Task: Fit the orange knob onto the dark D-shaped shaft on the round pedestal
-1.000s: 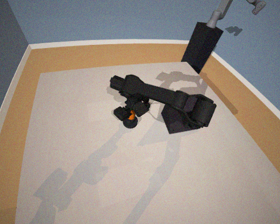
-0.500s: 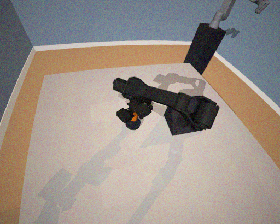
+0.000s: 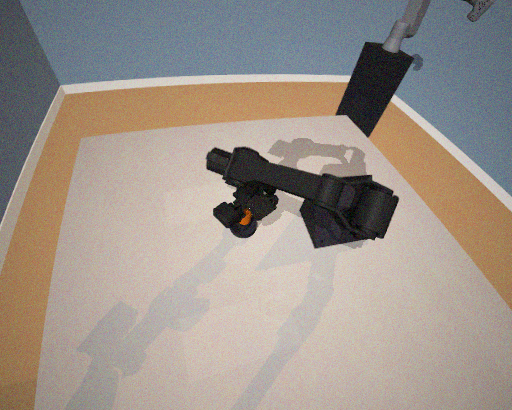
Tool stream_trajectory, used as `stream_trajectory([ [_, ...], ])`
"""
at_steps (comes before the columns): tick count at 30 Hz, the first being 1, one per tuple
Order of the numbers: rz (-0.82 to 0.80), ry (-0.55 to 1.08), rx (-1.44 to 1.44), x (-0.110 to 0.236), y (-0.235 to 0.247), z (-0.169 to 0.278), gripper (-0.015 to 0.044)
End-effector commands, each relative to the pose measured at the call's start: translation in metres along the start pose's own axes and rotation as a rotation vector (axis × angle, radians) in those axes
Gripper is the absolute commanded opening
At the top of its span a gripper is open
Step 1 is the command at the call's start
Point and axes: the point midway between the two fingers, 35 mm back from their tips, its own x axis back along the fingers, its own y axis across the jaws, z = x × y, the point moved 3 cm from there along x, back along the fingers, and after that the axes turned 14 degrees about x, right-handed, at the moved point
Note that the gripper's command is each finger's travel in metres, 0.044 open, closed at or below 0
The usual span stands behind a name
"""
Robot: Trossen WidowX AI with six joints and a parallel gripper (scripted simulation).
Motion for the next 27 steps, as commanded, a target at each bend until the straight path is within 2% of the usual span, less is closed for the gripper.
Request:
stream_trajectory([
  [1,0.000,0.001,0.000,0.0007,0.0001,0.0001,0.0000],
  [4,0.000,0.001,0.000,0.0007,0.0001,0.0001,0.0000],
  [21,0.000,0.001,0.000,0.0007,0.0001,0.0001,0.0440],
  [27,-0.001,0.001,-0.001,0.0092,-0.0002,0.0015,0.0440],
])
